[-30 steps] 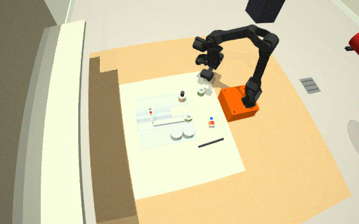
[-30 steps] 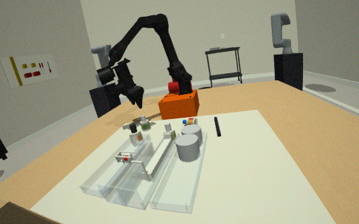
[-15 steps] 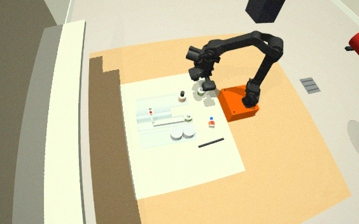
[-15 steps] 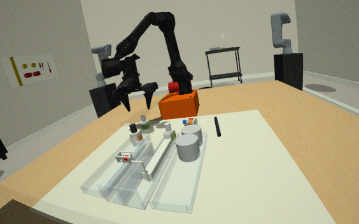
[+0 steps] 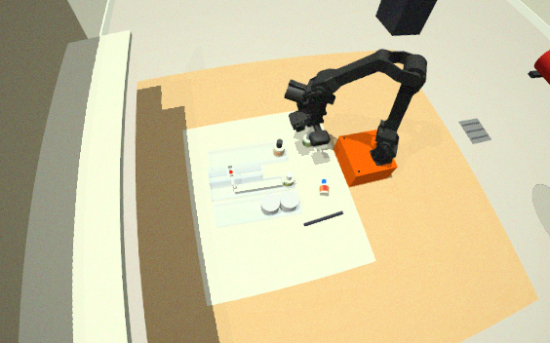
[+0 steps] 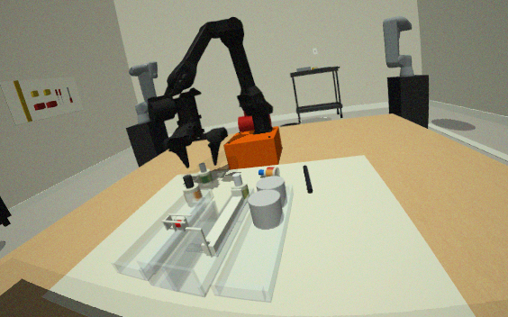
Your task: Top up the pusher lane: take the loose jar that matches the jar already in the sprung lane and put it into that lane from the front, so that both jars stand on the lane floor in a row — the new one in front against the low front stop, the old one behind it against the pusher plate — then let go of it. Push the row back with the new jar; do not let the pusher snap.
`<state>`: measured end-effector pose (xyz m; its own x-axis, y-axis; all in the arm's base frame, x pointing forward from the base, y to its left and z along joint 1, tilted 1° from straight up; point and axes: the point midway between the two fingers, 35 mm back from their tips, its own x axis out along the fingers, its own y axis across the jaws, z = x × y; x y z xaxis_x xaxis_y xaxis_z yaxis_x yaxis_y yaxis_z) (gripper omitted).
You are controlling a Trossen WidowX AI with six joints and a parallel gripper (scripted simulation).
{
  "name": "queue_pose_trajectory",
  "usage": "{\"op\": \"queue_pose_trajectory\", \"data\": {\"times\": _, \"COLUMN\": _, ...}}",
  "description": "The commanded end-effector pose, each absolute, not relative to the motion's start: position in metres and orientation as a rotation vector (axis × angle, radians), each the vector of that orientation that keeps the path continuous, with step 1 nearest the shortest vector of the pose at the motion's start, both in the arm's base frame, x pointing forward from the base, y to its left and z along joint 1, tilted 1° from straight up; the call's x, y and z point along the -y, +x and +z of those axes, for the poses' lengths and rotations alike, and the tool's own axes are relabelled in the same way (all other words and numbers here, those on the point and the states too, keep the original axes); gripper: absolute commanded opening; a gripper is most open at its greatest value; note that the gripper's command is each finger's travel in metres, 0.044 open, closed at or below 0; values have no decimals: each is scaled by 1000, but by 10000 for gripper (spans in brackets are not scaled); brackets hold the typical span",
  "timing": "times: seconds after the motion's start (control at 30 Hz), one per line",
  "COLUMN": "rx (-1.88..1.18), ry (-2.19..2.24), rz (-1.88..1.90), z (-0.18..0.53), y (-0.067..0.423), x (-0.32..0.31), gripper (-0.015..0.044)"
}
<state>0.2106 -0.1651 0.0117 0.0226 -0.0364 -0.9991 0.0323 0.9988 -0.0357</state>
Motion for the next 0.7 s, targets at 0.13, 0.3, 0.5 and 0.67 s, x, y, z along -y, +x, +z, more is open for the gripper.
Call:
{"op": "queue_pose_trajectory", "data": {"times": 0.13, "rx": -1553, "ry": 2, "rz": -43, "z": -2, "y": 210, "x": 164, "gripper": 440}}
{"op": "queue_pose_trajectory", "data": {"times": 0.3, "rx": -1553, "ry": 2, "rz": -43, "z": -11, "y": 210, "x": 164, "gripper": 440}}
{"op": "queue_pose_trajectory", "data": {"times": 0.5, "rx": -1553, "ry": 2, "rz": -43, "z": -20, "y": 209, "x": 164, "gripper": 440}}
{"op": "queue_pose_trajectory", "data": {"times": 0.67, "rx": -1553, "ry": 2, "rz": -43, "z": -23, "y": 209, "x": 164, "gripper": 387}}
